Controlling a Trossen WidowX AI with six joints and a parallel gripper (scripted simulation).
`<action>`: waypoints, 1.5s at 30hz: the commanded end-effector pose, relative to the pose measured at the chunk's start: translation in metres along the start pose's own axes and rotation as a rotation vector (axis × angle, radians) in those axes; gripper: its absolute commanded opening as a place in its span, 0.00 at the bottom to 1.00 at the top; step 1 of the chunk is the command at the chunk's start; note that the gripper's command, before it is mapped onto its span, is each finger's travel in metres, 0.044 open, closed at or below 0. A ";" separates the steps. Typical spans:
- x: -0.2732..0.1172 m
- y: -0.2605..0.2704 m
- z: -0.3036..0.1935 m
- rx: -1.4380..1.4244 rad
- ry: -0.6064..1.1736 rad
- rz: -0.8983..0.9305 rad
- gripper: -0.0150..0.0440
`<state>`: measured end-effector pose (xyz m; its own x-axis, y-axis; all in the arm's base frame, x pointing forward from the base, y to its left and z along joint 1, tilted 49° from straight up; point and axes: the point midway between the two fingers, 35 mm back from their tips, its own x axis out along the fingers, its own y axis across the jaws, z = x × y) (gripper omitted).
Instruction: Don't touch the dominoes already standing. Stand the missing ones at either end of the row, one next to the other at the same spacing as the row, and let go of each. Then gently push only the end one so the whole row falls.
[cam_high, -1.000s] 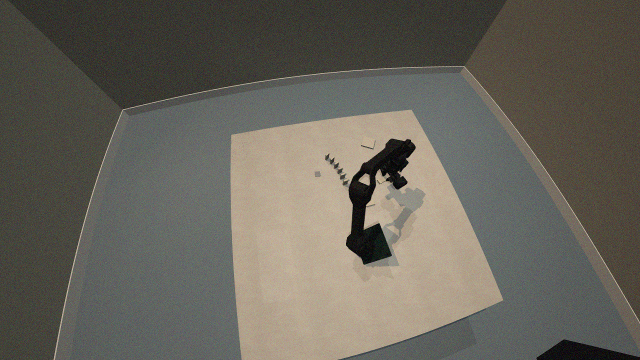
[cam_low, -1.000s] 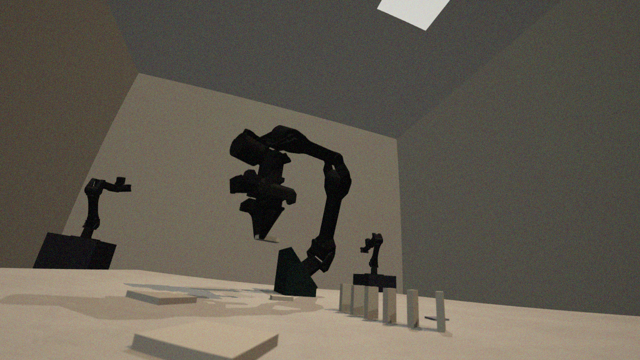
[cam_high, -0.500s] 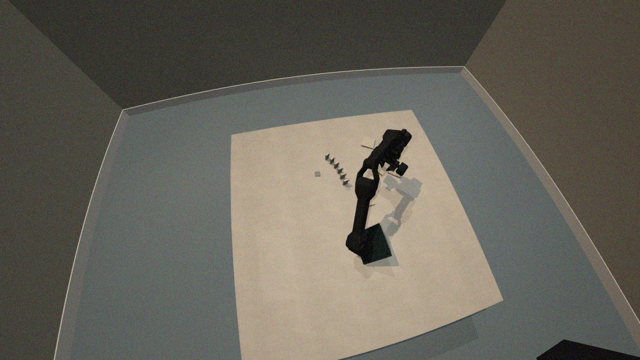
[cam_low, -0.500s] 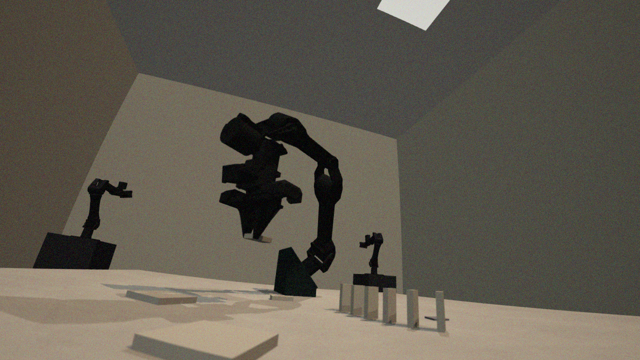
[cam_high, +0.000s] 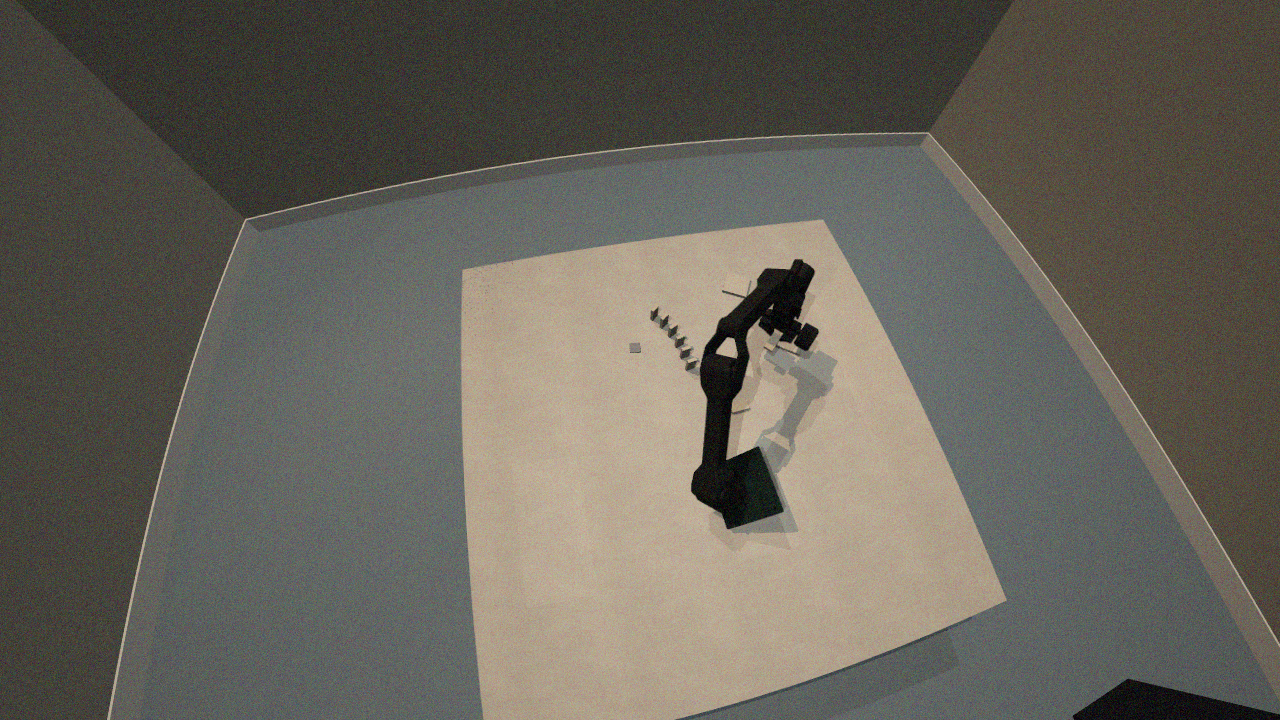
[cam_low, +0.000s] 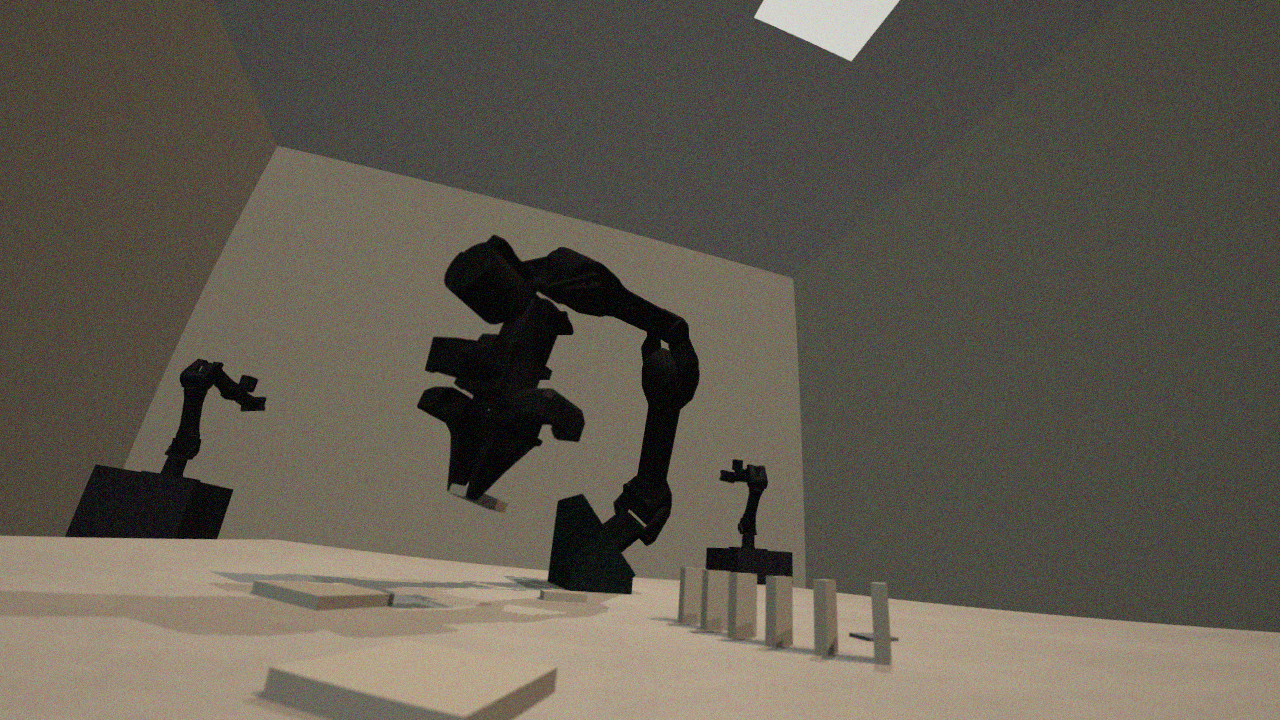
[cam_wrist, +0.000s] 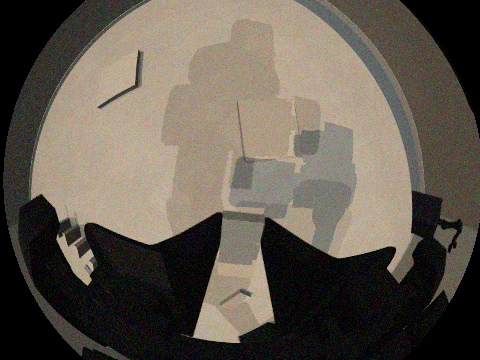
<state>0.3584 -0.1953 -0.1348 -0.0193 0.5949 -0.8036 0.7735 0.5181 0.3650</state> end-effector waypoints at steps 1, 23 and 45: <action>0.006 -0.002 0.004 -0.001 -0.039 -0.029 0.44; 0.037 -0.007 0.023 -0.011 -0.298 -0.144 0.44; 0.049 -0.006 0.027 0.010 -0.588 -0.189 0.44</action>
<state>0.3709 -0.1860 -0.1892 0.1784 0.0870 -0.9801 0.7885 0.5832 0.1953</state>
